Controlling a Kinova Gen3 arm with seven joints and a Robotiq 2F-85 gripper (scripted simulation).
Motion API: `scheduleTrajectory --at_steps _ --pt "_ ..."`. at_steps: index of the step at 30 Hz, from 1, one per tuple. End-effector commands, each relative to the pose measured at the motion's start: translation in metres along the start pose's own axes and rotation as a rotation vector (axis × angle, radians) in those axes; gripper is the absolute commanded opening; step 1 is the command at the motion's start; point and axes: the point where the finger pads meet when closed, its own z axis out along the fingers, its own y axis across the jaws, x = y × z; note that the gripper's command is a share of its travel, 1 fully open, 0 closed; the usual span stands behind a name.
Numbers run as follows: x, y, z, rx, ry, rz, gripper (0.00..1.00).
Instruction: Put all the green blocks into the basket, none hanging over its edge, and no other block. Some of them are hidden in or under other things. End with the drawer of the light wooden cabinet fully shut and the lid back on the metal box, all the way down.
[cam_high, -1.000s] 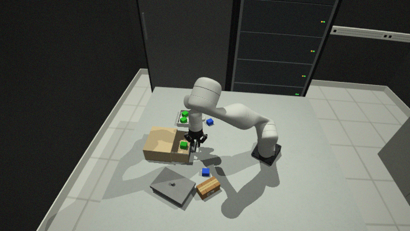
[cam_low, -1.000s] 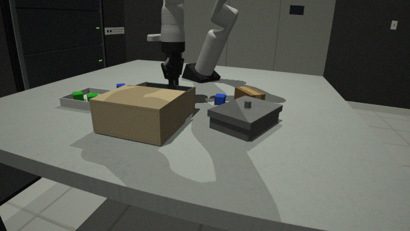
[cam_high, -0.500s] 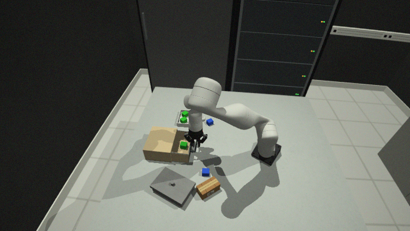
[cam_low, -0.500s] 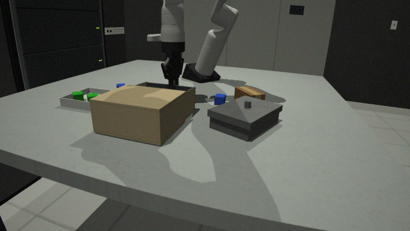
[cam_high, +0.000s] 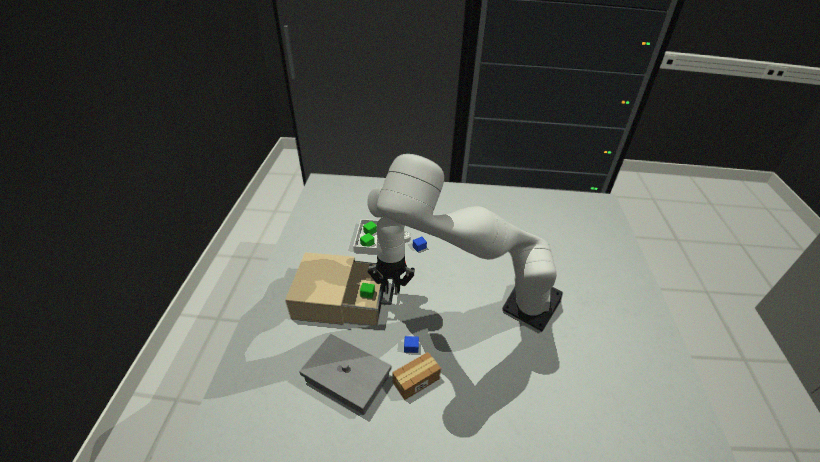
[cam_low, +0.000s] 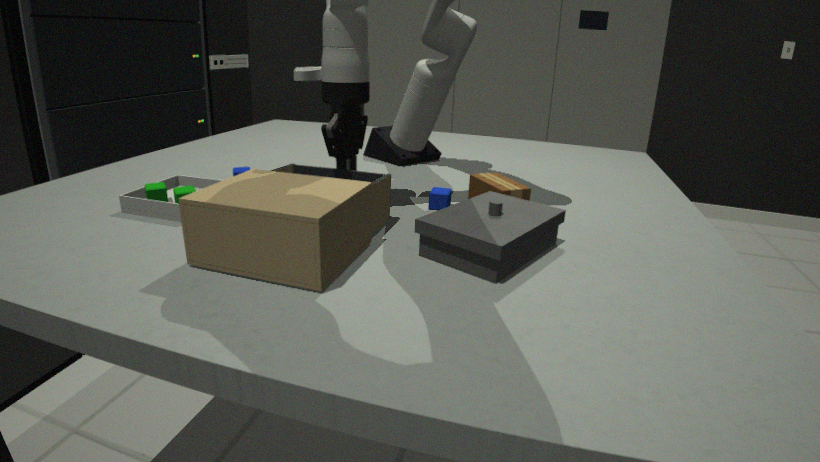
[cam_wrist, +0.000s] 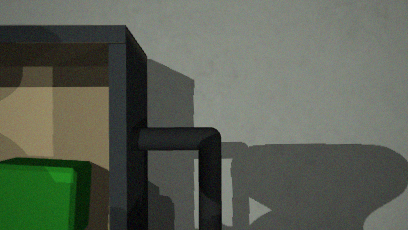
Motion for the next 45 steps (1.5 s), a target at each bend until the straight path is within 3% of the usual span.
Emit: scheduleTrajectory --at_steps 1,11,38,45 --pt "0.002 0.0 -0.005 0.005 0.004 0.001 0.3" --pt "0.002 -0.002 -0.022 0.006 0.004 -0.001 0.3" --pt "0.001 -0.003 -0.103 0.007 0.005 -0.005 0.3" --pt "0.0 -0.001 -0.111 0.005 0.003 -0.001 0.3"
